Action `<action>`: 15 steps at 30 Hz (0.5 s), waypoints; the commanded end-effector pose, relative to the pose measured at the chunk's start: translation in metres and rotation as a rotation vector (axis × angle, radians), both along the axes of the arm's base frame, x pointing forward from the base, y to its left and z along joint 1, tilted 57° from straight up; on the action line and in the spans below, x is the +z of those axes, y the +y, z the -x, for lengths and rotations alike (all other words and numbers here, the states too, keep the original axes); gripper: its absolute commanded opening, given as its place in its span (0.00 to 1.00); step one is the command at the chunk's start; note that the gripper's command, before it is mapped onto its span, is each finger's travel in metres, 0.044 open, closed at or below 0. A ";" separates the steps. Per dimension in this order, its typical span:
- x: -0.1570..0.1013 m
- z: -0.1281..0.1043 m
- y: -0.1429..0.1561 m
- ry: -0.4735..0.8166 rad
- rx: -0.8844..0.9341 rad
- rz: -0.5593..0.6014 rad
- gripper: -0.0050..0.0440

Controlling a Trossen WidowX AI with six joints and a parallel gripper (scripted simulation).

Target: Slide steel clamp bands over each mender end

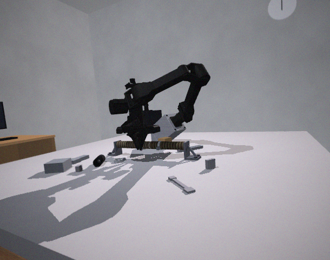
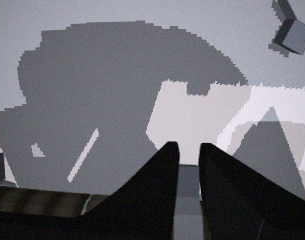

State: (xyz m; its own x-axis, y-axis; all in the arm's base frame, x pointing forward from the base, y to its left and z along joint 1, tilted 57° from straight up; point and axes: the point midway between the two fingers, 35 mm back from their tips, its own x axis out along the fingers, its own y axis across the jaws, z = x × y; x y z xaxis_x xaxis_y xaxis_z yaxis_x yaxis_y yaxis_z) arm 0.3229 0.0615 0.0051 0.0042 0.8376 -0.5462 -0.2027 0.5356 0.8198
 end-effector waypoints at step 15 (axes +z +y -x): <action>0.018 0.004 0.011 -0.005 -0.002 -0.002 0.10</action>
State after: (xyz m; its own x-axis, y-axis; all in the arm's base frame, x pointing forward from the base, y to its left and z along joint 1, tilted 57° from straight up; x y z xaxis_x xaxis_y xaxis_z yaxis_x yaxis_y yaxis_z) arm 0.3199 0.0706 0.0189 0.0054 0.8371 -0.5471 -0.2052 0.5363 0.8187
